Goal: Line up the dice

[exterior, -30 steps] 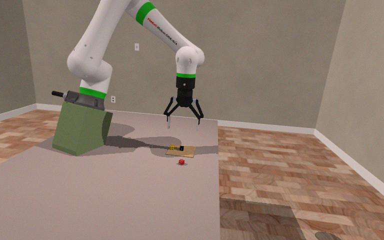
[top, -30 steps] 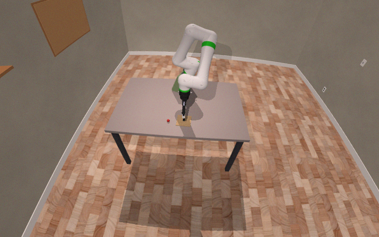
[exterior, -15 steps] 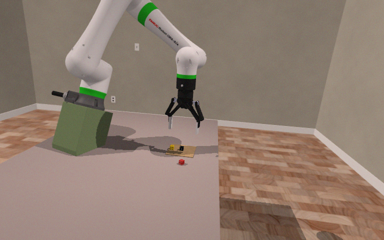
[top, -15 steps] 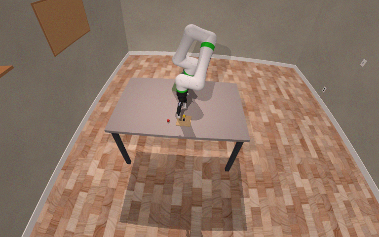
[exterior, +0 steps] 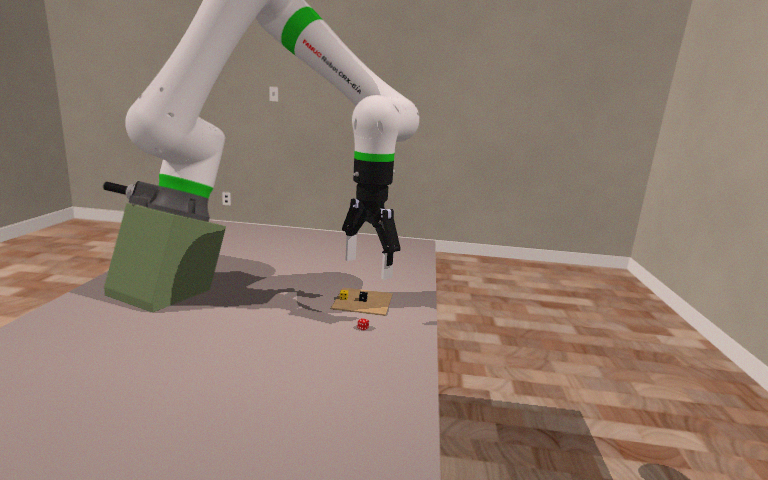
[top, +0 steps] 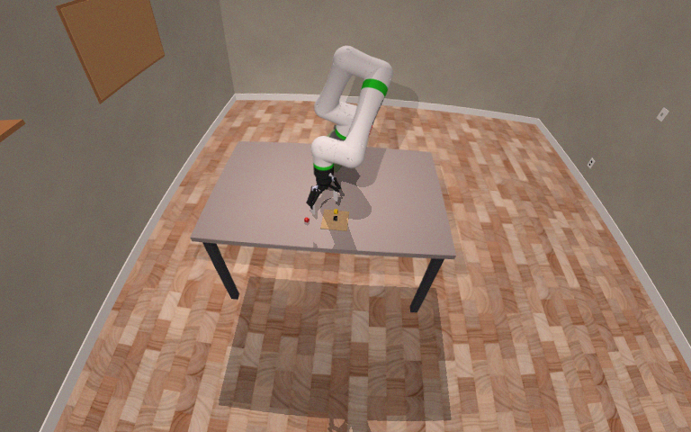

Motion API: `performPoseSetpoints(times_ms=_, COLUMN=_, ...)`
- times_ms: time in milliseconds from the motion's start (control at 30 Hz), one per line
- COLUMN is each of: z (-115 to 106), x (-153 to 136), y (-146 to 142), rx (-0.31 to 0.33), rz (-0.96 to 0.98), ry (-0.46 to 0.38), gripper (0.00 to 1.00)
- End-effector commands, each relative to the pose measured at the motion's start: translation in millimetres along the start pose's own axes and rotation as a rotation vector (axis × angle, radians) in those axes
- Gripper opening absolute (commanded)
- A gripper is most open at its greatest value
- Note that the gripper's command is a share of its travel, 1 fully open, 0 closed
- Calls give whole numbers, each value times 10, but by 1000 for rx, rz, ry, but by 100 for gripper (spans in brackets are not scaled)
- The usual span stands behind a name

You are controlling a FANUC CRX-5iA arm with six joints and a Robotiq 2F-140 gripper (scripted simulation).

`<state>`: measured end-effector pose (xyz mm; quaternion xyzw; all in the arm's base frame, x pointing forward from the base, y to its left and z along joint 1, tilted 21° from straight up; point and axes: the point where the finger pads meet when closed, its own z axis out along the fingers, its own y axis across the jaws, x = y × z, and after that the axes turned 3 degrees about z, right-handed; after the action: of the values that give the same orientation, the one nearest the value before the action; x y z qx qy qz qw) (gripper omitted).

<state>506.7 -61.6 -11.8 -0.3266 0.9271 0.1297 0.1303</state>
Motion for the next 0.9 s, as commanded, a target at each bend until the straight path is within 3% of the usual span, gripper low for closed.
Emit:
performPoseSetpoints(times_ms=0, z=12, x=62, y=-106, rx=4, rz=173, ry=9, gripper=100)
performPoseSetpoints(times_ms=133, z=17, x=91, y=-148, rx=4, rz=242, ry=9, gripper=100)
performPoseSetpoints(times_ms=167, z=25, x=132, y=-209, rx=5, rz=341, ry=9, gripper=100)
performPoseSetpoints(times_ms=600, z=61, x=335, y=-479, rx=6, rz=793, ry=7, gripper=100)
performPoseSetpoints(times_ms=700, z=63, x=347, y=-493, rx=6, rz=816, ry=7, gripper=100)
performPoseSetpoints(times_ms=867, z=82, x=461, y=-627, rx=5, rz=1047, ry=5, gripper=100)
